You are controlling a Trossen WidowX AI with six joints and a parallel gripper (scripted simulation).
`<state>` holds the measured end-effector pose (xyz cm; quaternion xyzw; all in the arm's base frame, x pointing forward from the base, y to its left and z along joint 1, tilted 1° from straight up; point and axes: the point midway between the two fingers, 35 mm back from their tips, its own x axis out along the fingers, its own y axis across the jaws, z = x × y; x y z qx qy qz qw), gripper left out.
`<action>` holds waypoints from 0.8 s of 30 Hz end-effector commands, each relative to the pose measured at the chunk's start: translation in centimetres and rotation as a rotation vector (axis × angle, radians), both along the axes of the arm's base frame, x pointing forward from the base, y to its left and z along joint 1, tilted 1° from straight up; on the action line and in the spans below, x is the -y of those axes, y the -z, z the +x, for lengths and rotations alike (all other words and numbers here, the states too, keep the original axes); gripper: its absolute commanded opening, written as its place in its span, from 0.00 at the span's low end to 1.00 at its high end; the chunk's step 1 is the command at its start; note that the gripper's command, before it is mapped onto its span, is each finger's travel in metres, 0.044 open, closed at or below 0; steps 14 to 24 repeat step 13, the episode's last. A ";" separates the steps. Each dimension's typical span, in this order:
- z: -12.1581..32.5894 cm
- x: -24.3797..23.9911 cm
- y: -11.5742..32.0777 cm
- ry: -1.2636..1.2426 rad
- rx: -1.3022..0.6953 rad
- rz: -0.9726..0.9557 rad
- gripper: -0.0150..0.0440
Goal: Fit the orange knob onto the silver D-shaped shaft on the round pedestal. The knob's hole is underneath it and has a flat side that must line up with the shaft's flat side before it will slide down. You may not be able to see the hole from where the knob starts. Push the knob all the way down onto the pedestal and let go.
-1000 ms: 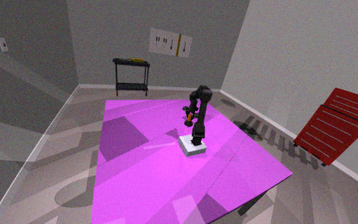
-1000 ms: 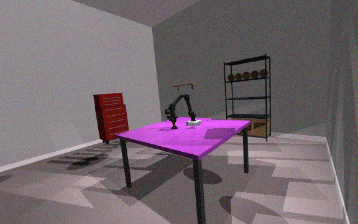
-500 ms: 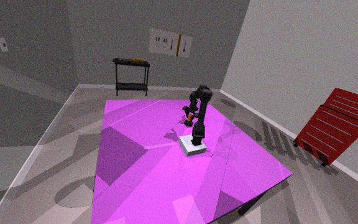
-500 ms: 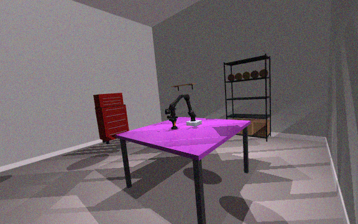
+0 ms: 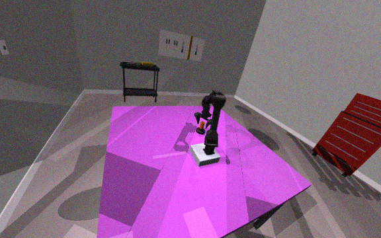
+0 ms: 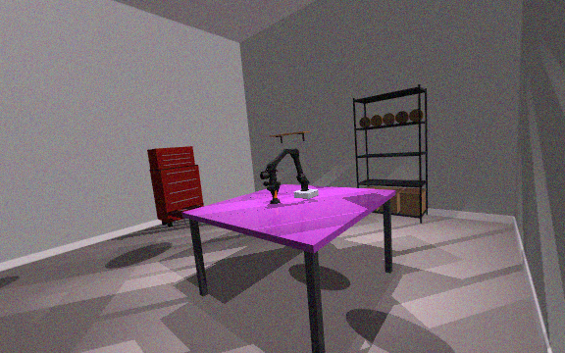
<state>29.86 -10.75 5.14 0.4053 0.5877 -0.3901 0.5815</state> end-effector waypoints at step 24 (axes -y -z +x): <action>0.3 0.3 -8.6 -0.001 0.024 -0.009 1.00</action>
